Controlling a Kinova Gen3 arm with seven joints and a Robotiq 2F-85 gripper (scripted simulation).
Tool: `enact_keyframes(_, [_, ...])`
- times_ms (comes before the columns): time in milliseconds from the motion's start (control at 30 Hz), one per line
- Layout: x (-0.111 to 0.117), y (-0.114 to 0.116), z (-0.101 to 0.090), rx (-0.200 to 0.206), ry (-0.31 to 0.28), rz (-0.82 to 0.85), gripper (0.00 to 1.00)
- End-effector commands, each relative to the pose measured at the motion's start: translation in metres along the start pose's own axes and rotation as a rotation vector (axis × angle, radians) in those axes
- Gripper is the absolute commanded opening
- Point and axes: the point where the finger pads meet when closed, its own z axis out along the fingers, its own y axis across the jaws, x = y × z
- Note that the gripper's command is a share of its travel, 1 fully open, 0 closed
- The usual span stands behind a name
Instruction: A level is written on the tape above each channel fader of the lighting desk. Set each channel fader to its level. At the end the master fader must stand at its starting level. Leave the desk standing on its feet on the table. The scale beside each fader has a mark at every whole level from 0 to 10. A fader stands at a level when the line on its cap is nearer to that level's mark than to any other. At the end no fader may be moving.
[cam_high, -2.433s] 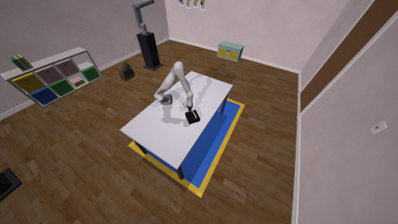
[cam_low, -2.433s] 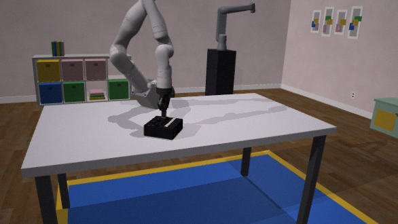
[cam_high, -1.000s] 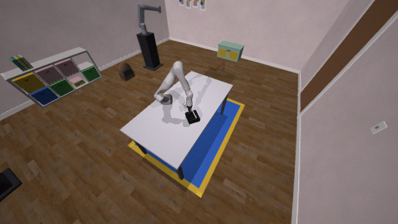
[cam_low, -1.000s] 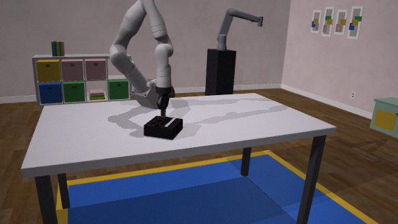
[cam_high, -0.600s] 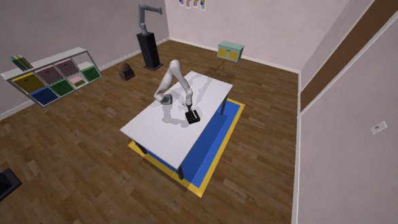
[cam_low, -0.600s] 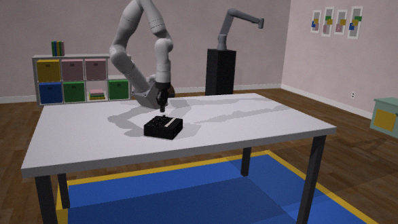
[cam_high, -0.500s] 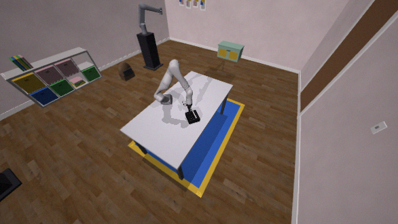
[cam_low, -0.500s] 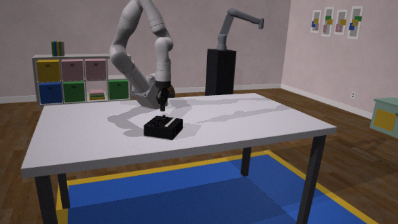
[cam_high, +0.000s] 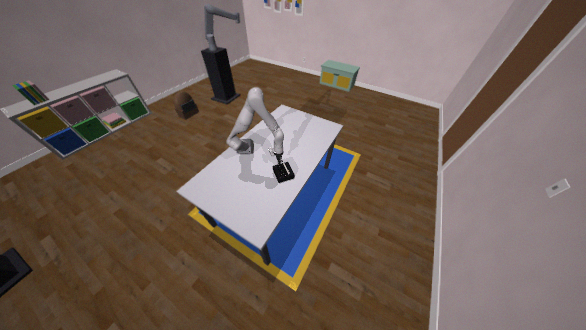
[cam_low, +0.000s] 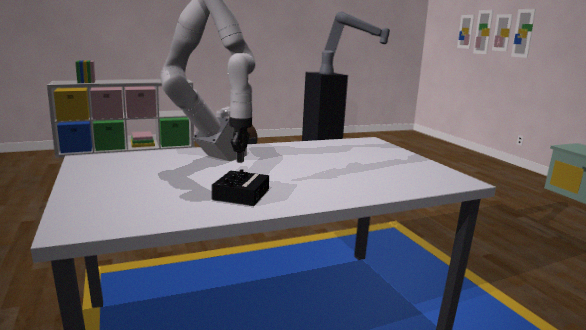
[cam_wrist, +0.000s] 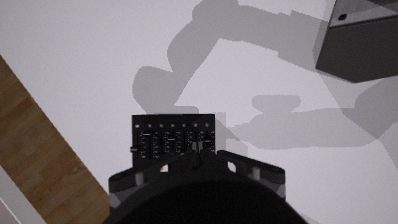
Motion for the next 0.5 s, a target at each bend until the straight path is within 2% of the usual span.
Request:
enact_keyframes(0, [-0.001, -0.0008, -0.0018, -0.001, -0.002, 0.019, 0.0])
enact_keyframes(467, [-0.0002, 0.0008, -0.0007, -0.006, 0.003, -0.033, 0.0])
